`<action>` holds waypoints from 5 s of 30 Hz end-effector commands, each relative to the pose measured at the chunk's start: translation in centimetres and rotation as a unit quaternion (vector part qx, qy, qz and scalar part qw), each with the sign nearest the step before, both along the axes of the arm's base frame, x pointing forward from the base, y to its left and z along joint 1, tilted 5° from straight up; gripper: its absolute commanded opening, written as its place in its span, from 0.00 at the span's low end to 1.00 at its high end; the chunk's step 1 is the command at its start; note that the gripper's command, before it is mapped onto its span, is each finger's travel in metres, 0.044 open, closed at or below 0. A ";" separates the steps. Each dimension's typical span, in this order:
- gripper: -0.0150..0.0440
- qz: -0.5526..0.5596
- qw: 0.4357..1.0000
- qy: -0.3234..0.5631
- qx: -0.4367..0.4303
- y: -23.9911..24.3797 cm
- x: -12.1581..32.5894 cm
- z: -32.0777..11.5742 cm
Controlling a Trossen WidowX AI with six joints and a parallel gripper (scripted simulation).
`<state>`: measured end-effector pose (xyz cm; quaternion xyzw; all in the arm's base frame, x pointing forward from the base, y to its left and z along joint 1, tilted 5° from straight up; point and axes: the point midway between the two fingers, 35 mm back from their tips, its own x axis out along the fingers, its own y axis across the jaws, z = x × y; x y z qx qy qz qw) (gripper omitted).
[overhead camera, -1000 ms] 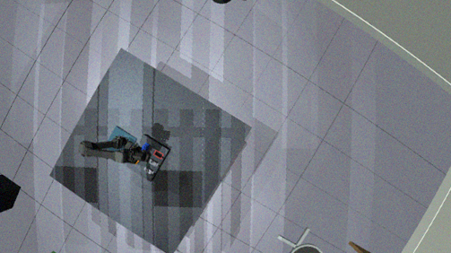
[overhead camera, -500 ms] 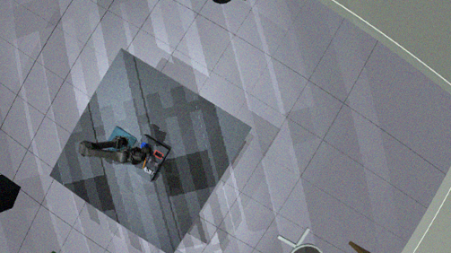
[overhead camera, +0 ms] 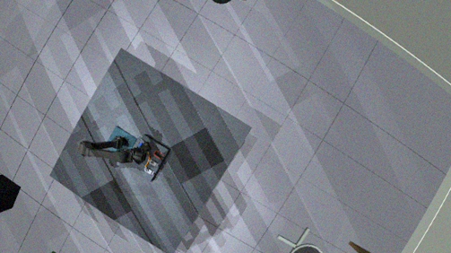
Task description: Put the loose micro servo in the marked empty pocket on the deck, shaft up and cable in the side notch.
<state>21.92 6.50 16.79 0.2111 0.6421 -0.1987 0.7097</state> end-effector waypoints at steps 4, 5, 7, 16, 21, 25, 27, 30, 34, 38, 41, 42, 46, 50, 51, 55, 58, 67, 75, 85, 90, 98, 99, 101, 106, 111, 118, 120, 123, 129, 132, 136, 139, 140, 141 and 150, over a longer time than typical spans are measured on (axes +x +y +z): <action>0.25 0.110 0.994 -0.001 -0.012 0.0 0.1 0.1; 0.25 0.127 0.992 -0.001 -0.014 0.0 0.1 0.1; 0.25 0.161 0.987 0.000 -0.017 0.0 0.1 0.1; 0.25 0.270 0.963 0.001 -0.028 0.0 0.1 0.1; 0.25 0.270 0.963 0.001 -0.028 -0.1 0.5 0.1; 0.25 0.270 0.963 0.000 -0.029 -0.1 1.9 0.3; 0.25 0.270 0.963 0.000 -0.029 -0.1 2.8 0.4; 0.25 0.270 0.963 0.000 -0.029 -0.2 4.0 0.5; 0.25 0.270 0.963 -0.001 -0.029 -0.3 5.7 0.7; 0.25 0.270 0.963 -0.002 -0.029 -0.3 7.3 0.9; 0.25 0.270 0.963 -0.002 -0.030 -0.4 8.5 1.1; 0.25 0.270 0.963 -0.003 -0.030 -0.4 8.9 1.1; 0.25 0.270 0.963 -0.003 -0.030 -0.5 10.4 1.3; 0.25 0.270 0.963 -0.003 -0.030 -0.5 10.9 1.3; 0.25 0.270 0.963 -0.003 -0.030 -0.5 10.9 1.3; 0.25 0.270 0.963 -0.003 -0.030 -0.5 11.0 0.9; 0.25 0.270 0.963 -0.003 -0.030 -0.5 11.0 0.4; 0.25 0.270 0.963 -0.003 -0.030 -0.5 11.0 -0.6; 0.25 0.270 0.963 -0.003 -0.030 -0.5 11.0 -0.7; 0.25 0.270 0.963 -0.003 -0.030 -0.5 11.1 -1.5; 0.25 0.270 0.963 -0.003 -0.030 -0.5 11.2 -2.0; 0.25 0.270 0.963 -0.003 -0.030 -0.5 11.3 -2.8; 0.25 0.270 0.963 -0.003 -0.030 -0.5 11.3 -2.9; 0.25 0.270 0.963 -0.003 -0.030 -0.5 11.3 -3.1; 0.25 0.270 0.963 -0.003 -0.030 -0.5 11.4 -3.6; 0.25 0.270 0.963 -0.003 -0.030 -0.6 11.4 -4.1; 0.25 0.270 0.963 -0.003 -0.030 -0.6 11.5 -4.8; 0.25 0.270 0.963 -0.003 -0.030 -0.6 11.5 -5.0; 0.25 0.270 0.963 -0.003 -0.030 -0.6 11.6 -5.3; 0.34 0.270 0.963 -0.003 -0.030 -0.6 11.6 -5.5; 0.48 0.270 0.963 -0.003 -0.030 -0.6 11.6 -5.5; 0.57 0.270 0.963 -0.003 -0.030 -0.6 11.6 -5.3; 0.57 0.270 0.963 -0.003 -0.030 -0.5 11.4 -3.8; 0.57 0.270 0.963 -0.003 -0.030 -0.5 11.2 -3.0; 0.57 0.270 0.963 -0.003 -0.030 -0.5 11.0 -2.3; 0.79 0.270 0.962 -0.004 -0.029 -0.1 8.2 -0.5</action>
